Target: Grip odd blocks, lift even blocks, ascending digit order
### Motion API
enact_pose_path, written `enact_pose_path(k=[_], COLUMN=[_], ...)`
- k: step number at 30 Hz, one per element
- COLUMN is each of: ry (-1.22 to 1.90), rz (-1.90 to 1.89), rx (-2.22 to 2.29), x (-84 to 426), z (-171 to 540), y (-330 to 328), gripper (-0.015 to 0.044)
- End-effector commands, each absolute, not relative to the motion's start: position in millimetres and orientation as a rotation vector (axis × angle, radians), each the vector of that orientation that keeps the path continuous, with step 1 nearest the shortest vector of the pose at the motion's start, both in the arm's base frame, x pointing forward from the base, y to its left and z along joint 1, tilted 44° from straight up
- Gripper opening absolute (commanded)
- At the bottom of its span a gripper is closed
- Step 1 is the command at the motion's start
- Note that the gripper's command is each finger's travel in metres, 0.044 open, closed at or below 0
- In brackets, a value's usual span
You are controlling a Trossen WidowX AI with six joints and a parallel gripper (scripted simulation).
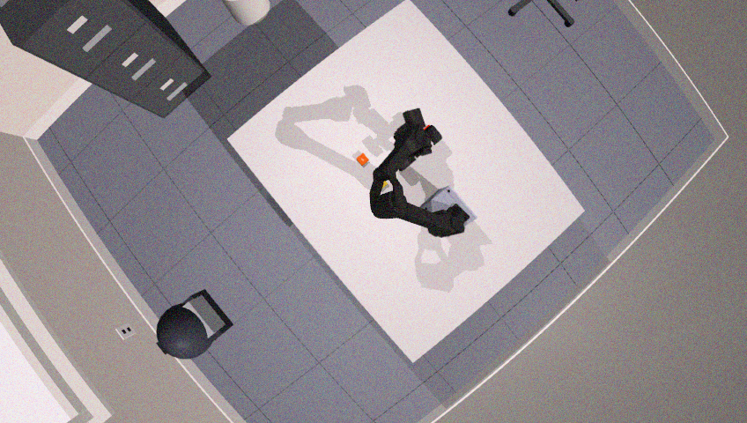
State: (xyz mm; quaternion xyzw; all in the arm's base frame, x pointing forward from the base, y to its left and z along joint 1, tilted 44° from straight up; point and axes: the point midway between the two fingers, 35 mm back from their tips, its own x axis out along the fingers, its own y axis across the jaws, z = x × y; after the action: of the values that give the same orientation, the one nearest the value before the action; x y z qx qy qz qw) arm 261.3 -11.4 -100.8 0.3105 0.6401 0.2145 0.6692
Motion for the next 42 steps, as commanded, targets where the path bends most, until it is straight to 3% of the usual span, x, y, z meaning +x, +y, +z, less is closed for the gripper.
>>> enact_pose_path(k=[1, 34, 42], ry=[1.438, 1.438, 1.438], rz=[0.483, 0.484, 0.484], rx=[0.691, 0.692, 0.692], x=[262, 264, 264], z=[-98, -109, -109], y=[-14, -4, -4], gripper=[0.0120, 0.0120, 0.0330])
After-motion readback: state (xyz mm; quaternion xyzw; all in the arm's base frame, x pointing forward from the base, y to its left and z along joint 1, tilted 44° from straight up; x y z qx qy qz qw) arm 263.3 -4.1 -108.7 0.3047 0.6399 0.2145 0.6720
